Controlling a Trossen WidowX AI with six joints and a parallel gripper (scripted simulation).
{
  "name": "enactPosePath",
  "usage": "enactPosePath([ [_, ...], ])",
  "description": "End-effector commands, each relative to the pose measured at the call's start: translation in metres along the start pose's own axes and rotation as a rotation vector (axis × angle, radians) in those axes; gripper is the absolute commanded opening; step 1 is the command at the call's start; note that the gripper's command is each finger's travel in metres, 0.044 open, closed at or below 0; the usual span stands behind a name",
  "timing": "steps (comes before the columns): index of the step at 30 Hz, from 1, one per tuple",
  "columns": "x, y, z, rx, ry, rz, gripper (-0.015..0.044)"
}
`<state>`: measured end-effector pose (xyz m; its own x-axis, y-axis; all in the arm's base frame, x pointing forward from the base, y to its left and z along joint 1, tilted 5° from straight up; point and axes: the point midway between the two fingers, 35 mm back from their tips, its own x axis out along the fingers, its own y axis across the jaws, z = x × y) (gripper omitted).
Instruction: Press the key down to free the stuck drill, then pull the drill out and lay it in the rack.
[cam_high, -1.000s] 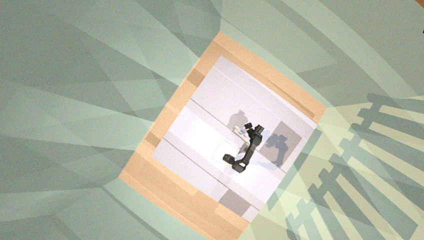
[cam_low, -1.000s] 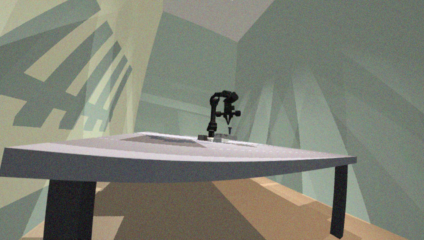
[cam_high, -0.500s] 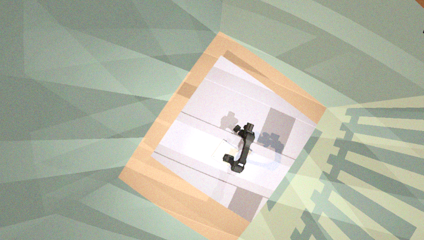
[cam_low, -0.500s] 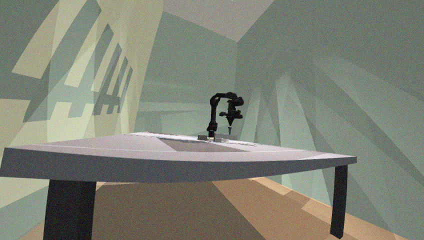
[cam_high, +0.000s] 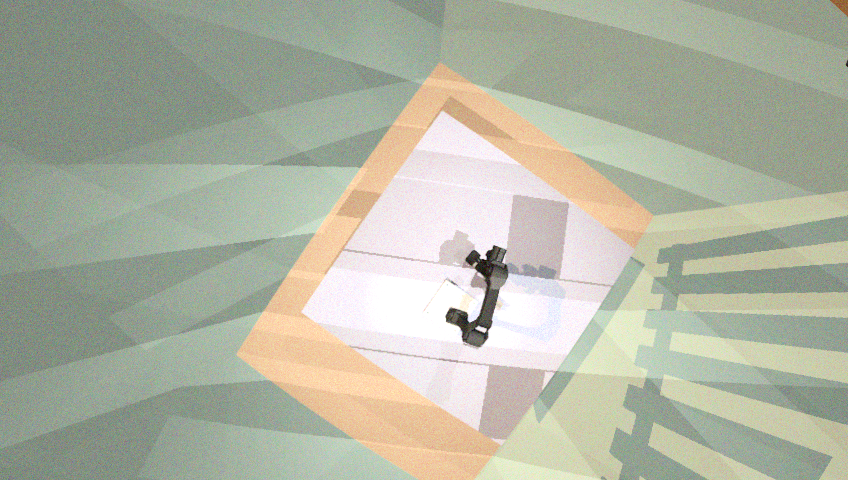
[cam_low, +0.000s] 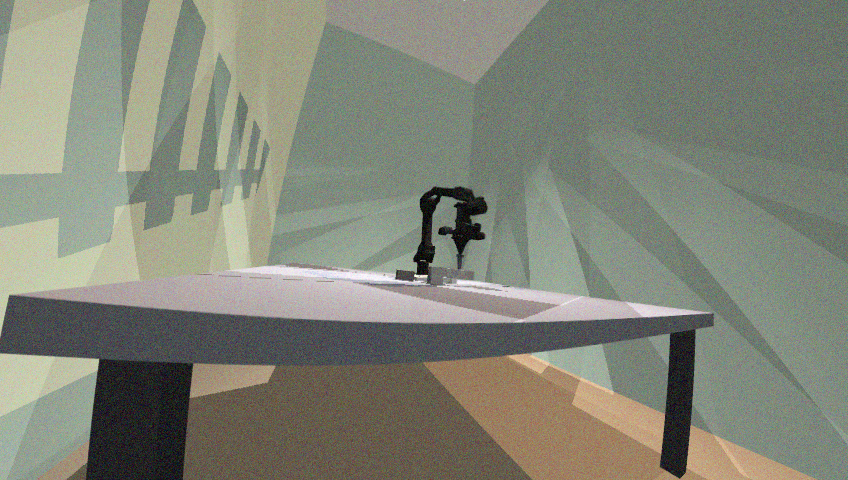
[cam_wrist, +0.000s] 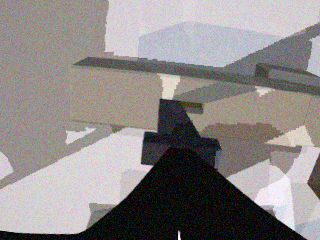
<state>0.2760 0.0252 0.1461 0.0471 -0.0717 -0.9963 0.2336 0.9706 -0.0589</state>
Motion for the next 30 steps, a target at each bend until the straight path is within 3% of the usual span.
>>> enactPosePath([
  [1,0.0038,-0.0001,0.0,-0.007,0.001,-0.003,0.0],
  [30,0.0133,-0.0001,-0.0015,-0.007,0.001,-0.003,0.0],
])
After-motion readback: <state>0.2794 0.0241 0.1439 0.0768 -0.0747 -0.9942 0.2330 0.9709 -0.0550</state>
